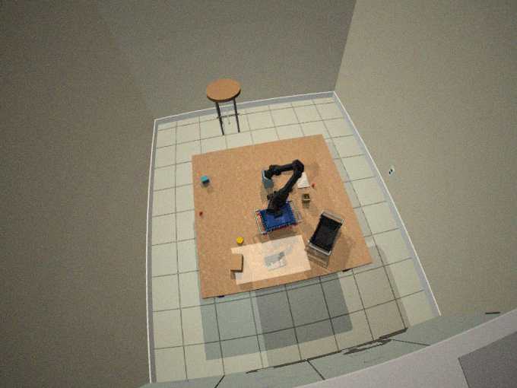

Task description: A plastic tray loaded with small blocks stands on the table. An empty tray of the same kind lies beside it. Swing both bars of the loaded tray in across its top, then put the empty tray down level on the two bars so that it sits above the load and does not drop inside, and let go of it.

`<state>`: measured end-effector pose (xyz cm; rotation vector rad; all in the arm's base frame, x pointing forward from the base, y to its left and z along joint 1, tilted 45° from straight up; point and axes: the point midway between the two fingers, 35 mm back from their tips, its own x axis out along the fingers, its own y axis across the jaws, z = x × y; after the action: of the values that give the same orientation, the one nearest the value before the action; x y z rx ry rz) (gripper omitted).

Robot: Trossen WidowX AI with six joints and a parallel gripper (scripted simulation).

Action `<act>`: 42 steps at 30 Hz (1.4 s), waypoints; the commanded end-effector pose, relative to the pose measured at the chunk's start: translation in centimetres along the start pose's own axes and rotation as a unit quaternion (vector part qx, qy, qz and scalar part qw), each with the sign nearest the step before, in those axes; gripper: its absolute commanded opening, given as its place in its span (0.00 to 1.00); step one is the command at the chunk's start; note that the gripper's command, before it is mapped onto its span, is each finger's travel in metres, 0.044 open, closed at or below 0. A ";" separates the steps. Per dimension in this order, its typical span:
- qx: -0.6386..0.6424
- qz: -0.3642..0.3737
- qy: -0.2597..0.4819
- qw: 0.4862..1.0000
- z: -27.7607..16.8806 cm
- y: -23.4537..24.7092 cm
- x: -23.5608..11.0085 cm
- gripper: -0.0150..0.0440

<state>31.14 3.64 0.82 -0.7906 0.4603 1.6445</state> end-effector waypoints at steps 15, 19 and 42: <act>0.003 0.013 0.000 1.000 0.3 0.4 0.5 0.25; 0.003 0.013 0.000 1.000 0.3 0.4 0.5 0.25; 0.003 0.013 -0.001 1.000 0.3 0.7 1.3 0.25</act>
<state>31.04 3.84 0.50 -0.7926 0.4567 1.6396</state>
